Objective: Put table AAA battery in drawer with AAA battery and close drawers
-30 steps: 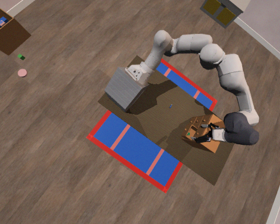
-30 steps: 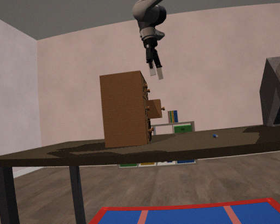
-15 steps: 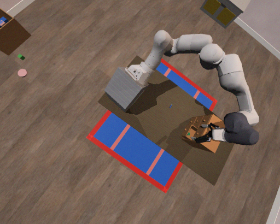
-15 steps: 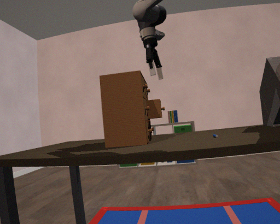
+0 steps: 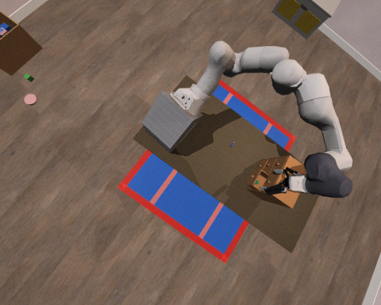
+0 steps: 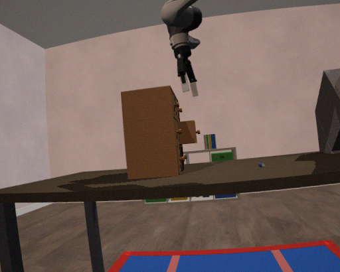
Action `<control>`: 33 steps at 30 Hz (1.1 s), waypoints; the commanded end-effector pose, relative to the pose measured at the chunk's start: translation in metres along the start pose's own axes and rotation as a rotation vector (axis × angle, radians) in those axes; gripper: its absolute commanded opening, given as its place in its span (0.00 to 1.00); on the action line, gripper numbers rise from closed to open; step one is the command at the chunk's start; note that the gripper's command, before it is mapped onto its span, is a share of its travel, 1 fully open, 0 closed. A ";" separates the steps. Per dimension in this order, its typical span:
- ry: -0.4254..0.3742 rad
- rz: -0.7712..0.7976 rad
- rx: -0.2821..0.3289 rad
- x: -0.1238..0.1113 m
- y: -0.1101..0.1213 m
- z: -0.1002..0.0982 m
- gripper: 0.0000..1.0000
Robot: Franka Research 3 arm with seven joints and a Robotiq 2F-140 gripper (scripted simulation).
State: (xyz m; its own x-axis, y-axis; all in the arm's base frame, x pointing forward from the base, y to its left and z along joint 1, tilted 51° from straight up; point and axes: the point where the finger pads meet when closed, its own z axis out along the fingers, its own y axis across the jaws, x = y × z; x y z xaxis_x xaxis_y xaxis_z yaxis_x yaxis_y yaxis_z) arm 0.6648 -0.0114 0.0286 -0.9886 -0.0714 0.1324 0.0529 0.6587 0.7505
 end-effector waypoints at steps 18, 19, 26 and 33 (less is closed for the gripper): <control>-0.052 -0.140 -0.017 0.060 -0.015 -0.052 1.00; -0.057 -0.156 -0.018 0.067 -0.017 -0.058 1.00; -0.082 -0.224 -0.024 0.095 -0.024 -0.082 1.00; -0.089 -0.245 -0.026 0.105 -0.027 -0.090 1.00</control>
State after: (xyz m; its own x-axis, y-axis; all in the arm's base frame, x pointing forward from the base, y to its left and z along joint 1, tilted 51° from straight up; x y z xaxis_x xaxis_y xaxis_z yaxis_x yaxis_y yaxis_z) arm 0.5750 -0.1062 0.0817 -0.9948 -0.0969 -0.0321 -0.0857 0.6222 0.7781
